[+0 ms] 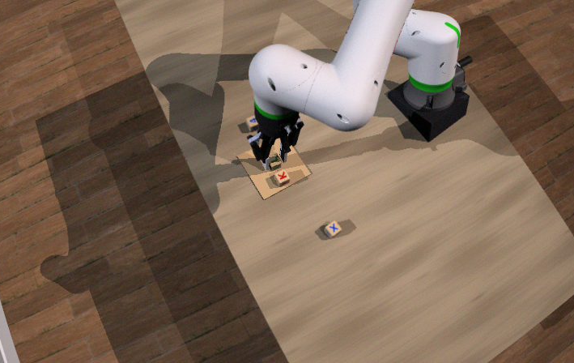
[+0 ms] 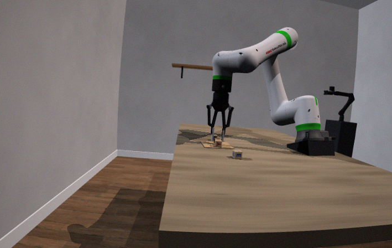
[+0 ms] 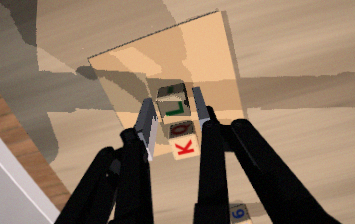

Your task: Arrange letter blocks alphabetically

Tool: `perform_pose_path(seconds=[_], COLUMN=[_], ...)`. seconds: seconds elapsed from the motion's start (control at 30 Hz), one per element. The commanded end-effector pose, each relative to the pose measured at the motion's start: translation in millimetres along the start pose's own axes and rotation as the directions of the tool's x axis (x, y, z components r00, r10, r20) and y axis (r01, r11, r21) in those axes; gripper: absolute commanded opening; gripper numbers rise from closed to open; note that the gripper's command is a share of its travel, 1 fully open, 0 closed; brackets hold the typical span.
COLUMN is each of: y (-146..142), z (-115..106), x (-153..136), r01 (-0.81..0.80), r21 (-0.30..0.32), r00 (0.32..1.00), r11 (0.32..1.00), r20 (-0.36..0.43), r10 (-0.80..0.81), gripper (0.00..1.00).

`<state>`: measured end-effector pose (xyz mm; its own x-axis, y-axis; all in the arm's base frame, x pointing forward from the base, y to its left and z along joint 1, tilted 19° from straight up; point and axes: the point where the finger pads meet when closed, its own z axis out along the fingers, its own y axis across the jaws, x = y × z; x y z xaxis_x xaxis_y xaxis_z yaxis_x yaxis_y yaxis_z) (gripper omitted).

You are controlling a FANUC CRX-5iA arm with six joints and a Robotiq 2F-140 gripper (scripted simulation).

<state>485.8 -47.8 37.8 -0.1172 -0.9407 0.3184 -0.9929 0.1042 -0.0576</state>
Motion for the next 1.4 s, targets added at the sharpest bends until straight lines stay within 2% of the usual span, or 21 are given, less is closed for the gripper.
perform_pose_path(seconds=[0.0,0.33,0.67,0.7,1.37], y=[0,0,0,0,0], z=[-12,-63,-74,-74,-74], x=[0,0,0,0,0], r01=[0.0,0.0,0.0,0.0,0.0], r21=[0.0,0.0,0.0,0.0,0.0], r00=[1.0,1.0,1.0,1.0,1.0], r11=[1.0,1.0,1.0,1.0,1.0], r20=[0.0,0.0,0.0,0.0,0.0], r10=[0.0,0.0,0.0,0.0,0.0], gripper=[0.28,0.28,0.28,1.0,1.0])
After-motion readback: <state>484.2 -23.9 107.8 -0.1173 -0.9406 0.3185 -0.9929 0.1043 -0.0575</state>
